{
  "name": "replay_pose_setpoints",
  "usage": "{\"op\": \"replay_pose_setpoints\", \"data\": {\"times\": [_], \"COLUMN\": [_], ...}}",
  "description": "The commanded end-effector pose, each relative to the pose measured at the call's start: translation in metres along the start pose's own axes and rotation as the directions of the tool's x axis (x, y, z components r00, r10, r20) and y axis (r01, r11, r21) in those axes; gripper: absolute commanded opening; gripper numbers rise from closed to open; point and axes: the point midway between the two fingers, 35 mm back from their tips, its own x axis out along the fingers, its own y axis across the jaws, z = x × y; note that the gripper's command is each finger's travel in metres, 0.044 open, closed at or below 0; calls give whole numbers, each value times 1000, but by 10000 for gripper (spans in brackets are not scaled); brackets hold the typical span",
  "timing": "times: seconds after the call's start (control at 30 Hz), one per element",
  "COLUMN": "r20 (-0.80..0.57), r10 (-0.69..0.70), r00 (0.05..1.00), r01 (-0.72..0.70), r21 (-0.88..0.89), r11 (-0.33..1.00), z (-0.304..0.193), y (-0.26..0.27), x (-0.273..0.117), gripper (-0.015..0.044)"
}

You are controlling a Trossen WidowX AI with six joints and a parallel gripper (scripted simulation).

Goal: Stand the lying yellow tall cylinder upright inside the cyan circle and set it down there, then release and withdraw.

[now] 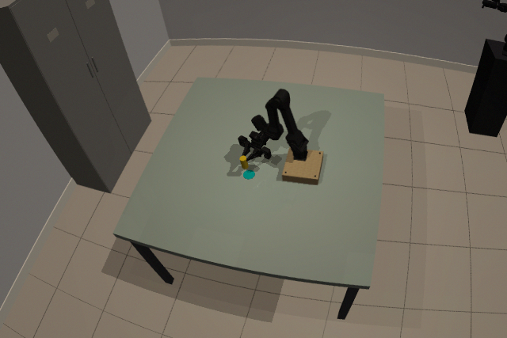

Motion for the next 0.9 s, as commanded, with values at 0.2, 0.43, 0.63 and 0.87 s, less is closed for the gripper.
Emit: {"op": "replay_pose_setpoints", "data": {"times": [0.2,0.43,0.63,0.87], "r20": [-1,-1,-1,-2], "r10": [0,0,0,1], "r00": [1000,1000,1000,1000], "r01": [0,0,0,-1], "r21": [8,9,9,5], "r11": [1000,1000,1000,1000], "z": [-17,-28,-37,-44], "y": [3,6,10,11], "x": [1,2,2,2], "gripper": [105,105,105,105]}}
